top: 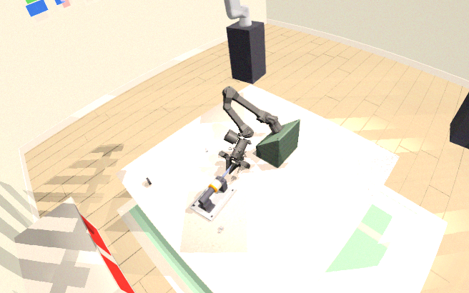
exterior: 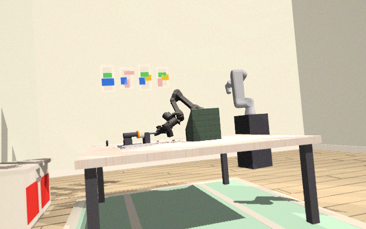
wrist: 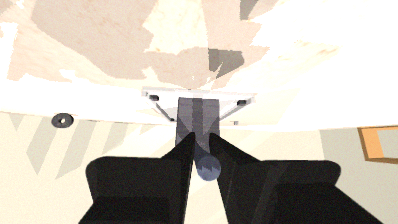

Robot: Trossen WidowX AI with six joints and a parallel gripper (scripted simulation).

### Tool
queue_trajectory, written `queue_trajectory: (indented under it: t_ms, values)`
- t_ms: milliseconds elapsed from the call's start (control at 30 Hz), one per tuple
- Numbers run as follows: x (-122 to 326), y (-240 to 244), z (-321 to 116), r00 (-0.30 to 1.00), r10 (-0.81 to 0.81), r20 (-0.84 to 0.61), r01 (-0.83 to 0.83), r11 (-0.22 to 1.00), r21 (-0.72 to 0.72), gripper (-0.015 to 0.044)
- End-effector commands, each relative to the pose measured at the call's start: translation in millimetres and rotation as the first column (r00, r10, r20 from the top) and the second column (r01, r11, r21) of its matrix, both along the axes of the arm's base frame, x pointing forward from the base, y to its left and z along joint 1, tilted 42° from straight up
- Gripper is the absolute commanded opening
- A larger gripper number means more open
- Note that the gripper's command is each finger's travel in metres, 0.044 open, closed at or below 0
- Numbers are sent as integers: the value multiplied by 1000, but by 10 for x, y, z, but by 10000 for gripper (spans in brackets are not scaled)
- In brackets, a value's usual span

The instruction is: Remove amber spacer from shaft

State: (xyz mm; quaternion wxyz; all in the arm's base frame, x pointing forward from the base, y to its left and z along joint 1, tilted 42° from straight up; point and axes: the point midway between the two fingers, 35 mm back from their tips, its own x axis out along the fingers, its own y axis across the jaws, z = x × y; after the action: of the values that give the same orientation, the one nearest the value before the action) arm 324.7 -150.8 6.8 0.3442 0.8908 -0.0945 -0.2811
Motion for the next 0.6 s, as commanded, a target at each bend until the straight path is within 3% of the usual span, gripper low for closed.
queue_trajectory:
  t_ms: [0,567]
  values:
    - [-19,10,0,1000,3,-3,-3,1000,-3,0]
    - [-36,10,1,1000,3,-3,-3,1000,-3,0]
